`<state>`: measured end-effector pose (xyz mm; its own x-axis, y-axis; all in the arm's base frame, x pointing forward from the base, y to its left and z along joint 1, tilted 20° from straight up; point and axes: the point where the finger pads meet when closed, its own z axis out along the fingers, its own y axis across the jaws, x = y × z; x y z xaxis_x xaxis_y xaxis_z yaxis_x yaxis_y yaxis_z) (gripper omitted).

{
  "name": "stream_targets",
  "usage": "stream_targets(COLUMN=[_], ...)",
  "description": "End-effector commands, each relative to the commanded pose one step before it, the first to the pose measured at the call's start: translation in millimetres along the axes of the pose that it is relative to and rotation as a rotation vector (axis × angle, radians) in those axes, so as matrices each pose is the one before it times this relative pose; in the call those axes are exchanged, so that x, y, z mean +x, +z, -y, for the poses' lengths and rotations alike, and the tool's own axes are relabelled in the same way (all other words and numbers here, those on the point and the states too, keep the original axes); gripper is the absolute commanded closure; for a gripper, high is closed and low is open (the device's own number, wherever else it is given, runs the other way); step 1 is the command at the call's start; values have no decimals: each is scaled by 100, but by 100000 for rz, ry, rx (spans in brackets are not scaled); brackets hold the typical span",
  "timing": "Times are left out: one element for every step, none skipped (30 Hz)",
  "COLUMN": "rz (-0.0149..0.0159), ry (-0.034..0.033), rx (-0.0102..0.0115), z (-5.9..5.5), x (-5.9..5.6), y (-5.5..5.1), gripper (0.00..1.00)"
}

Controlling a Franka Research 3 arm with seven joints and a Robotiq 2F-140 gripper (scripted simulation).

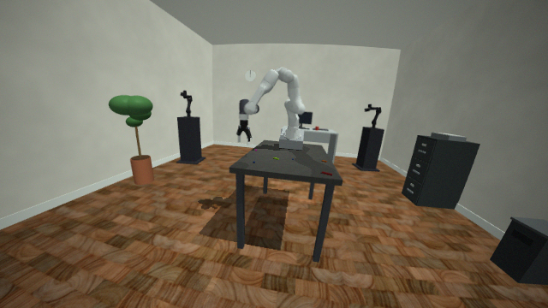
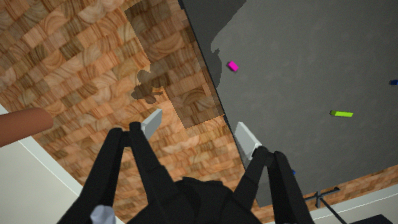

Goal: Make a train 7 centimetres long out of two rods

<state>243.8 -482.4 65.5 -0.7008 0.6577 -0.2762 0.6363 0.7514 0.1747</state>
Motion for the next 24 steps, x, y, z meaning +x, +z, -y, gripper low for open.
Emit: stream_targets(rz=[828,-11,-11,-11,-10,-10,-10,0,0,-25,-8,-8,-8,-8,-8,-8,-7,-7,-7,-7,-7,-6,-6,-6], ry=[-16729,-1928,-1908,-1882,-1858,-1838,-1823,0,0,-4874,-1637,-1753,-1768,-1780,-1784,-1784,-1780,-1779,-1773,-1770,-1768,-1764,-1763,-1762], rx=[-367,-4,-4,-4,-4,-4,-4,0,0,-12,-4,-5,-5,-5,-5,-5,-5,-5,-5,-5,-5,-5,-5,-5], z=[-192,-62,-59,-57,-54,-52,-50,0,0,-131,-40,-41,-40,-39,-37,-35,-34,-32,-30,-29,-27,-25,-23,-22], x=[-351,-103,-103,-102,-102,-102,-102,0,0,-275,-94,-102,-103,-105,-105,-106,-107,-107,-107,-108,-108,-108,-109,-109], y=[72,4,4,4,4,4,4,0,0,10,3,4,4,4,3,3,3,3,3,3,3,3,3,3], gripper=[0,0,0,0,0,0,0,0,0,0,0,0,0,0,0,0,0,0,0,0,0,0,0,0])
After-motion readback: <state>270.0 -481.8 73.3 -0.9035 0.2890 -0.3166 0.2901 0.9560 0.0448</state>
